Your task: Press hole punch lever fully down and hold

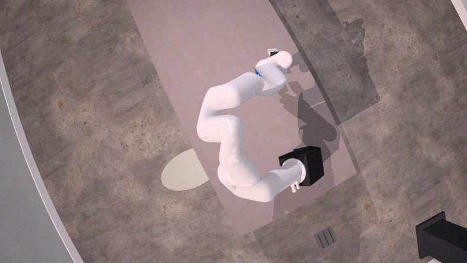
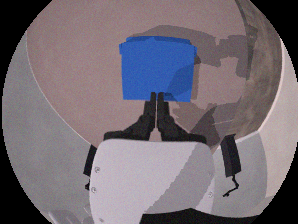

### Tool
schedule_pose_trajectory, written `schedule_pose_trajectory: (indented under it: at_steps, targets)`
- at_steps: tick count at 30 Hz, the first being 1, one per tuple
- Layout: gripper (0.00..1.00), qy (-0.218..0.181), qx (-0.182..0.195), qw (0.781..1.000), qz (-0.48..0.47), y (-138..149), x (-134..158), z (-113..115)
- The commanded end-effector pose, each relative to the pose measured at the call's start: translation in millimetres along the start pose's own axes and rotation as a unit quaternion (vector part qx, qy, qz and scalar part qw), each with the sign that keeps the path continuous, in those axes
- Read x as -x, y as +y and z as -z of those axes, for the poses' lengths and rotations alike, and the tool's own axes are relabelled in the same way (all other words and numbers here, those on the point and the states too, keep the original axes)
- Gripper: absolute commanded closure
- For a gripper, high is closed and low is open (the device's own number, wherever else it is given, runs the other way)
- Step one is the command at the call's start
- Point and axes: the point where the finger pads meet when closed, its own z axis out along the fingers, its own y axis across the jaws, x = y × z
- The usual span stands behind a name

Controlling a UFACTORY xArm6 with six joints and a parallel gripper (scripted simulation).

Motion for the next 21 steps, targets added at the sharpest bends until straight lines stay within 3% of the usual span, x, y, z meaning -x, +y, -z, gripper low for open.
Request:
schedule_pose_trajectory:
  at_steps: [1,21]
  targets:
    - [1.00,0.002,0.000,1.000,0.000,0.1,-1.3,-3.5]
    - [1.00,0.002,0.000,1.000,0.000,0.2,-1.4,-9.2]
